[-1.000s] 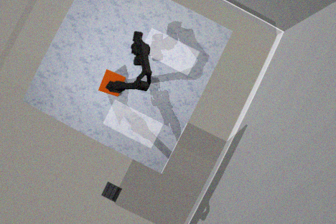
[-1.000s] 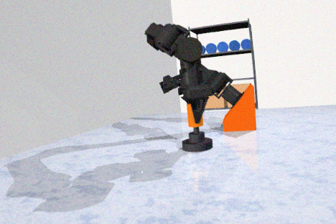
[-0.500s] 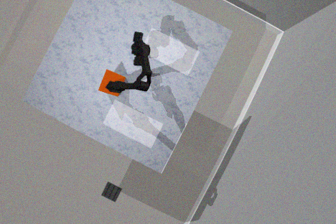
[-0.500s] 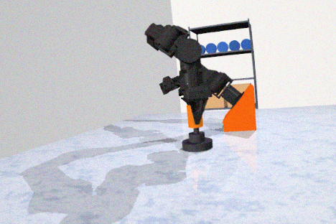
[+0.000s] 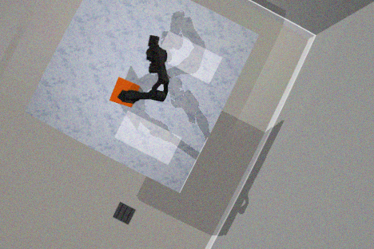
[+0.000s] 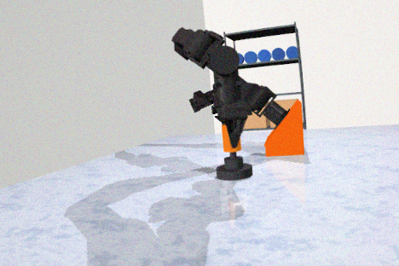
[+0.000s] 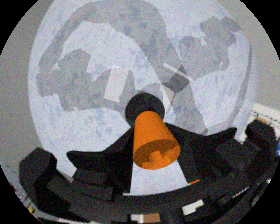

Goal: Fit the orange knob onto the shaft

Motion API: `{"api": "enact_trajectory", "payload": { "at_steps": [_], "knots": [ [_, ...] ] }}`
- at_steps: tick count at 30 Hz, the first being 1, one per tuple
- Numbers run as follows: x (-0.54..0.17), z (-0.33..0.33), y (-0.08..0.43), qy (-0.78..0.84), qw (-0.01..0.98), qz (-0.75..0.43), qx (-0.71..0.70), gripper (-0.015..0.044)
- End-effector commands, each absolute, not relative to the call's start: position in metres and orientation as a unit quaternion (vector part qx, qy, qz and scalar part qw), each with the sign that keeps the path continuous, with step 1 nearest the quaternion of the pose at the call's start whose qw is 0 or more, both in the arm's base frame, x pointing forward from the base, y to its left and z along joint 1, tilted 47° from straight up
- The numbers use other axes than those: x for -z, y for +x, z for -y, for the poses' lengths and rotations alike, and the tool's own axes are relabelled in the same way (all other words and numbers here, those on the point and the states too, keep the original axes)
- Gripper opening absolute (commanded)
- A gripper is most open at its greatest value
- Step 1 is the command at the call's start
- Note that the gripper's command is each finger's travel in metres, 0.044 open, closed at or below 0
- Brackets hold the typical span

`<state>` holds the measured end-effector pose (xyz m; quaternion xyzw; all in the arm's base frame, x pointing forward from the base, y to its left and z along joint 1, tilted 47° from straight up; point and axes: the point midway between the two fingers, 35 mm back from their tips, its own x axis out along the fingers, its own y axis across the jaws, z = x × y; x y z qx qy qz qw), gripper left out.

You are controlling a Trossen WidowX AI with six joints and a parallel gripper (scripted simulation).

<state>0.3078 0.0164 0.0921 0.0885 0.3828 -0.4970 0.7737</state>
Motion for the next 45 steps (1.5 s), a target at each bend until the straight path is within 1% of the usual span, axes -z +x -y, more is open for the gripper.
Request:
{"api": "enact_trajectory", "payload": {
  "at_steps": [1, 45],
  "knots": [
    [-0.0923, -0.0161, 0.3086, 0.087, 0.775, -0.382, 0.496, 0.0000],
    [-0.0920, -0.0192, 0.3097, 0.110, 0.772, -0.367, 0.507, 0.0000]
  ]
}}
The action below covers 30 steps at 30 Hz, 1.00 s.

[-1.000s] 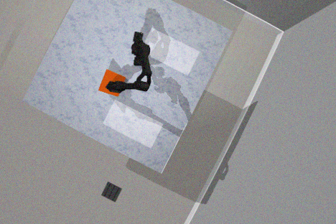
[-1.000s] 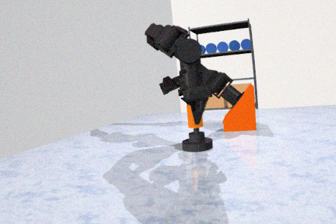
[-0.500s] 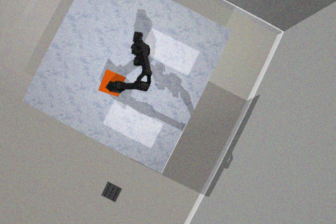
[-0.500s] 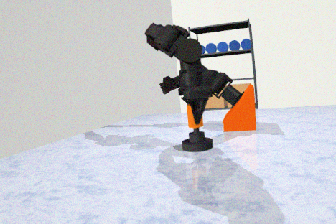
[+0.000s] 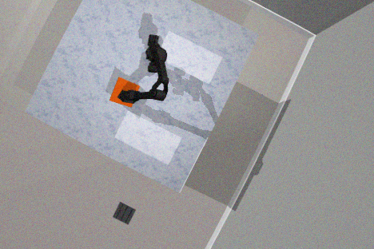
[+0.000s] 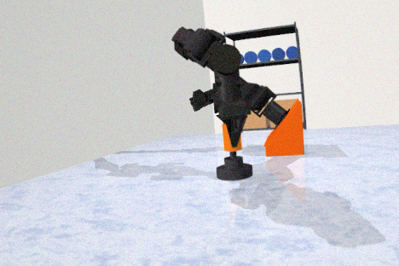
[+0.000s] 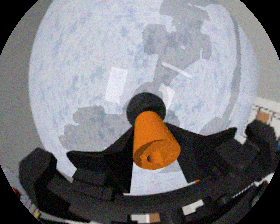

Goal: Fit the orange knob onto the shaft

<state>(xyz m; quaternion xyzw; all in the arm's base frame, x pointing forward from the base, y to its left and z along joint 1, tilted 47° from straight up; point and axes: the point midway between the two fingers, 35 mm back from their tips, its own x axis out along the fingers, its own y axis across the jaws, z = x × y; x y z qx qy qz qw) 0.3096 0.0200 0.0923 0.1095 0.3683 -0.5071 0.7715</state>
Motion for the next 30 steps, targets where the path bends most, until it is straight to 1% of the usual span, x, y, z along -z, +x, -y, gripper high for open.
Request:
{"api": "enact_trajectory", "payload": {
  "at_steps": [1, 30],
  "knots": [
    [-0.0918, -0.0188, 0.3095, 0.110, 0.772, -0.367, 0.507, 0.0000],
    [-0.0954, -0.0188, 0.3084, 0.130, 0.769, -0.354, 0.517, 0.0000]
  ]
}}
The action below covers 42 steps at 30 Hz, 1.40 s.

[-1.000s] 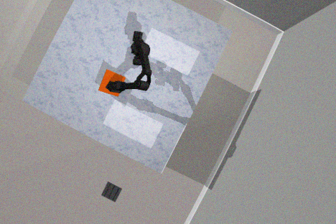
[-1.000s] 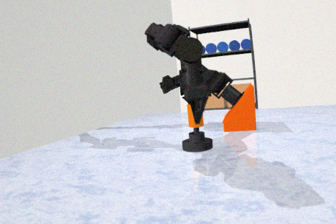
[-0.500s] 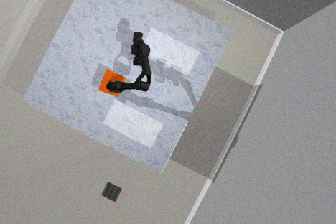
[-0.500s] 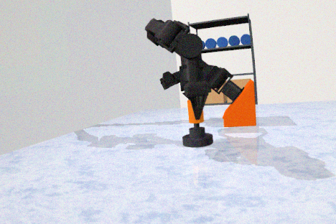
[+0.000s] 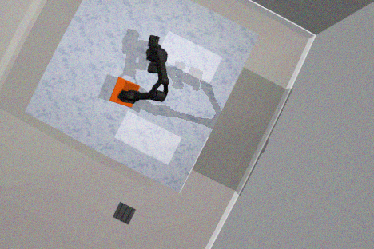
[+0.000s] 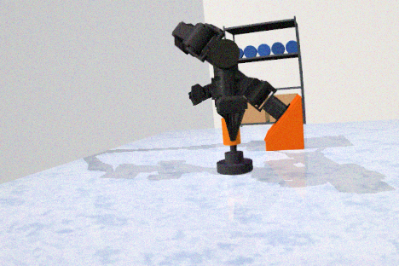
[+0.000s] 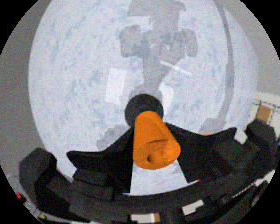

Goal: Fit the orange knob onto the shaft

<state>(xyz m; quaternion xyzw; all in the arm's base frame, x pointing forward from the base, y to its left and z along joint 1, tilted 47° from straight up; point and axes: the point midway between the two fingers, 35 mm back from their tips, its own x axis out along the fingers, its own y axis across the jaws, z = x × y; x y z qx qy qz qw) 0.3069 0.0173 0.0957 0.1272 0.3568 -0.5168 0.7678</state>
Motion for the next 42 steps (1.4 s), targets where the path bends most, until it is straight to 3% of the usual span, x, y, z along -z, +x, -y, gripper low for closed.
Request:
{"api": "enact_trajectory", "payload": {
  "at_steps": [1, 42],
  "knots": [
    [-0.0949, -0.0190, 0.3087, 0.130, 0.769, -0.354, 0.517, 0.0000],
    [-0.0920, -0.0159, 0.3088, 0.124, 0.770, -0.358, 0.514, 0.0000]
  ]
}}
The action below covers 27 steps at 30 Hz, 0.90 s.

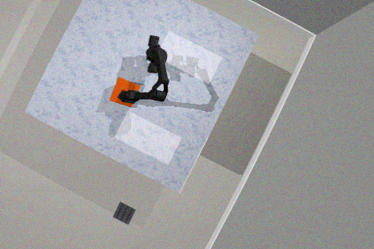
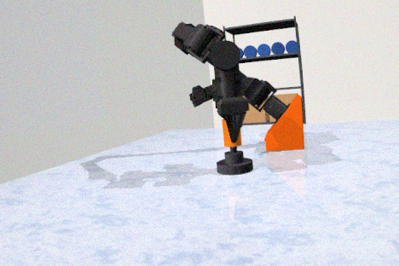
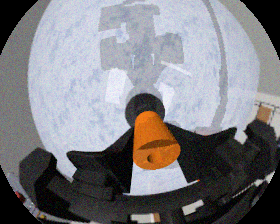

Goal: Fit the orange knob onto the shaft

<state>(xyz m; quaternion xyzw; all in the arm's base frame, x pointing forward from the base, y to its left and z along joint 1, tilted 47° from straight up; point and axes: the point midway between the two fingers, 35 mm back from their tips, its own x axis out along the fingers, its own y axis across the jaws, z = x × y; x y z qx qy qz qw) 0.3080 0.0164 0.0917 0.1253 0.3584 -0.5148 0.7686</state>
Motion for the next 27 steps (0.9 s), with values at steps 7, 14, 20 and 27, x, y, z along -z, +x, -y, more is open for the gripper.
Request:
{"api": "enact_trajectory", "payload": {
  "at_steps": [7, 14, 20, 27],
  "knots": [
    [-0.0920, -0.0159, 0.3088, 0.124, 0.770, -0.358, 0.514, 0.0000],
    [-0.0920, -0.0159, 0.3088, 0.124, 0.770, -0.358, 0.514, 0.0000],
    [-0.0920, -0.0159, 0.3088, 0.124, 0.770, -0.358, 0.514, 0.0000],
    [-0.0934, -0.0184, 0.3082, 0.128, 0.769, -0.355, 0.516, 0.0000]
  ]
}}
